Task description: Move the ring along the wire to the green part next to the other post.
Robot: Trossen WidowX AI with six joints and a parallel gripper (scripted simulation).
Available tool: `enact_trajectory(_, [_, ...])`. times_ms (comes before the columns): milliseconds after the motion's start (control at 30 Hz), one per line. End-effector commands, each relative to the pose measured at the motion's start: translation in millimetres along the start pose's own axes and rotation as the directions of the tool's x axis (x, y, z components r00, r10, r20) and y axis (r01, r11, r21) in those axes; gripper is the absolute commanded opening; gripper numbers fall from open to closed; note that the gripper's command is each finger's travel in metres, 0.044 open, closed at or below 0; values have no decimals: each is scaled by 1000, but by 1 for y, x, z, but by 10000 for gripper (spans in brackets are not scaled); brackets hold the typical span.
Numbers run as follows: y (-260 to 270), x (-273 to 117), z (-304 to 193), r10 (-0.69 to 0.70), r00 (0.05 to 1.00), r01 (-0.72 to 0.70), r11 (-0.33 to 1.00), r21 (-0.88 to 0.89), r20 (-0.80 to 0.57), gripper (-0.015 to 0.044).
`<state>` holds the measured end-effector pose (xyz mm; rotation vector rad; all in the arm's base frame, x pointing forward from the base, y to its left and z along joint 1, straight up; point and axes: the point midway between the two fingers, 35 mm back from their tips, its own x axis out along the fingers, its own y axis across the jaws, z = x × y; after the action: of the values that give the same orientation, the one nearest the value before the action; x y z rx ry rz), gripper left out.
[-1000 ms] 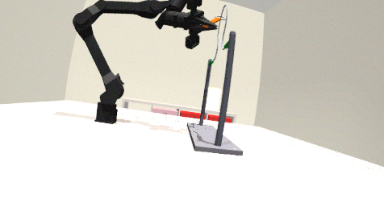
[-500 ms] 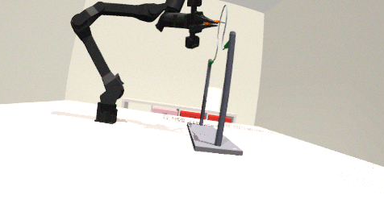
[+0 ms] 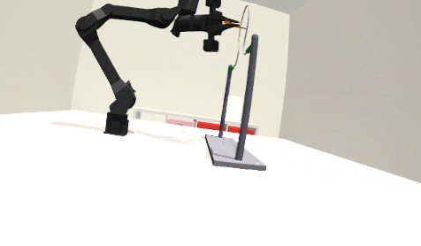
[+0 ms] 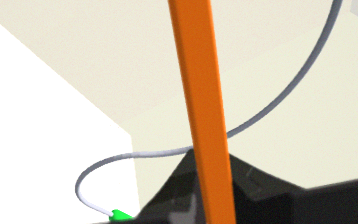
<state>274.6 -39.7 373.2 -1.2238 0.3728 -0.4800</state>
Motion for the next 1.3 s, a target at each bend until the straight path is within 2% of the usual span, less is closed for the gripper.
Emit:
enact_trajectory(0, [-1, 0, -1, -28, 1000, 28, 998, -58, 2, -150])
enact_trajectory(633, [-11, 1, 0, -135, 990, 143, 950, -279, 49, -150])
enact_trajectory(1267, [-20, 0, 4, -226, 967, 255, 840, -478, 118, -150])
